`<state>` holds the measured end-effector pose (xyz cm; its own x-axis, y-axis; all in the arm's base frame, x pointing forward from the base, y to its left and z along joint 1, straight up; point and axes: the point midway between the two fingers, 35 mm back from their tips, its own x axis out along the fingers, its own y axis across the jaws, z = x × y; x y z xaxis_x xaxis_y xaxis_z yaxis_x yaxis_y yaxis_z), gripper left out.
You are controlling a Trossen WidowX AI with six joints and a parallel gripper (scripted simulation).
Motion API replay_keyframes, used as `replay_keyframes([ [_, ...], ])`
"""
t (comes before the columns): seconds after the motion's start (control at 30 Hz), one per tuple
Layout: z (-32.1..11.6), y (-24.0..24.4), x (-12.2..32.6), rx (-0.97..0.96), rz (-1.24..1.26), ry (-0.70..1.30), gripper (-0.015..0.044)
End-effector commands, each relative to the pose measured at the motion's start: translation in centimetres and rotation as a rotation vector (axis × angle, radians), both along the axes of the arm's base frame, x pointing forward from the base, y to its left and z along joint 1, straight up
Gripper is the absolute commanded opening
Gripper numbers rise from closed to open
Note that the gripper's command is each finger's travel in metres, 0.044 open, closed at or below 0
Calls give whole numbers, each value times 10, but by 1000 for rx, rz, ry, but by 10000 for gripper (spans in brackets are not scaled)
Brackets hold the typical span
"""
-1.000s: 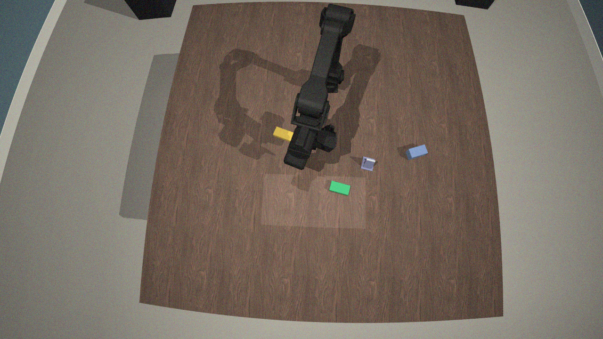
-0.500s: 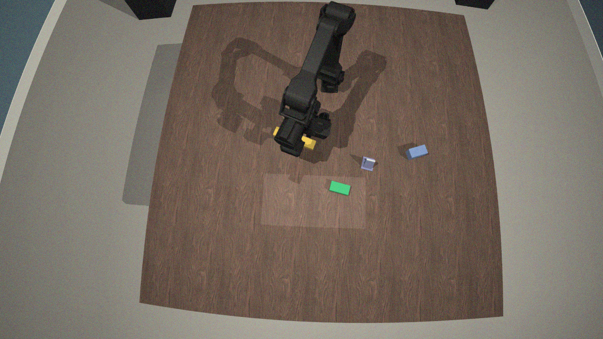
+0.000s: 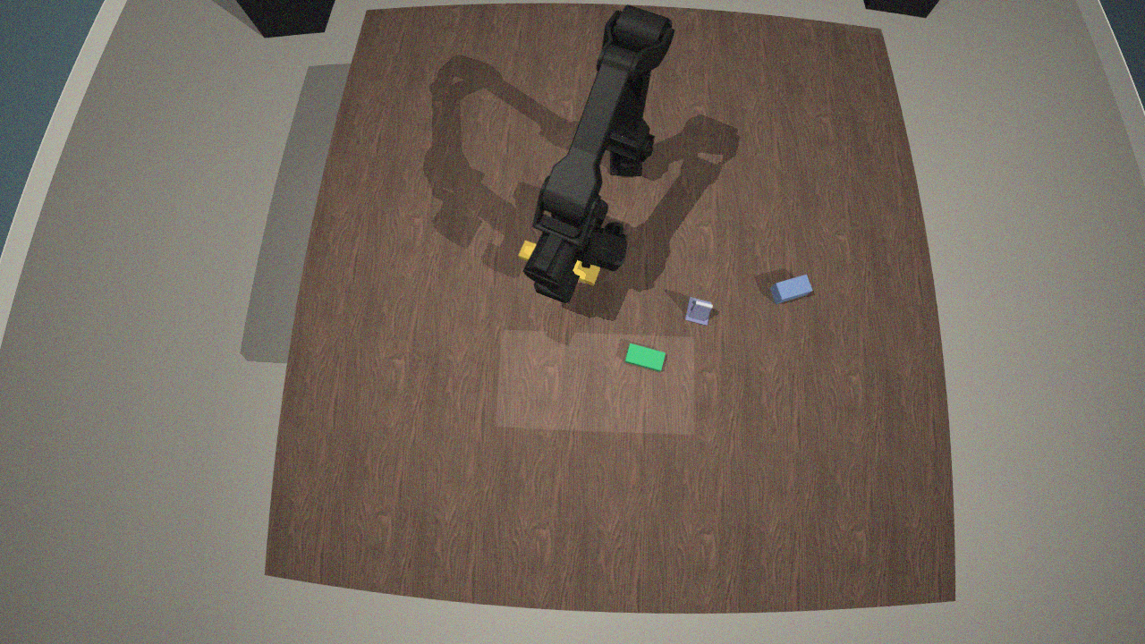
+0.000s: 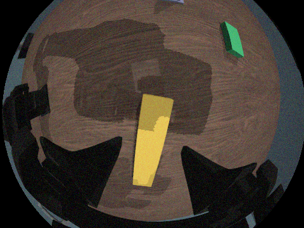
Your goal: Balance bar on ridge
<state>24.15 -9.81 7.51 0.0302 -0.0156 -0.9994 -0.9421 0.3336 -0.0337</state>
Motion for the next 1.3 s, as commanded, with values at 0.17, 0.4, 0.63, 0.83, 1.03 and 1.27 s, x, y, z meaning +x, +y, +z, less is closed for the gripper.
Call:
replay_keyframes([
  [0.17,-14,1,0,7,6,9,315],
  [0.4,-25,0,0,7,6,9,315],
  [0.63,-29,1,0,7,6,9,315],
  [0.83,-29,1,0,7,6,9,315],
  [1.03,-29,1,0,7,6,9,315],
  [1.27,-27,0,0,2,0,5,184],
])
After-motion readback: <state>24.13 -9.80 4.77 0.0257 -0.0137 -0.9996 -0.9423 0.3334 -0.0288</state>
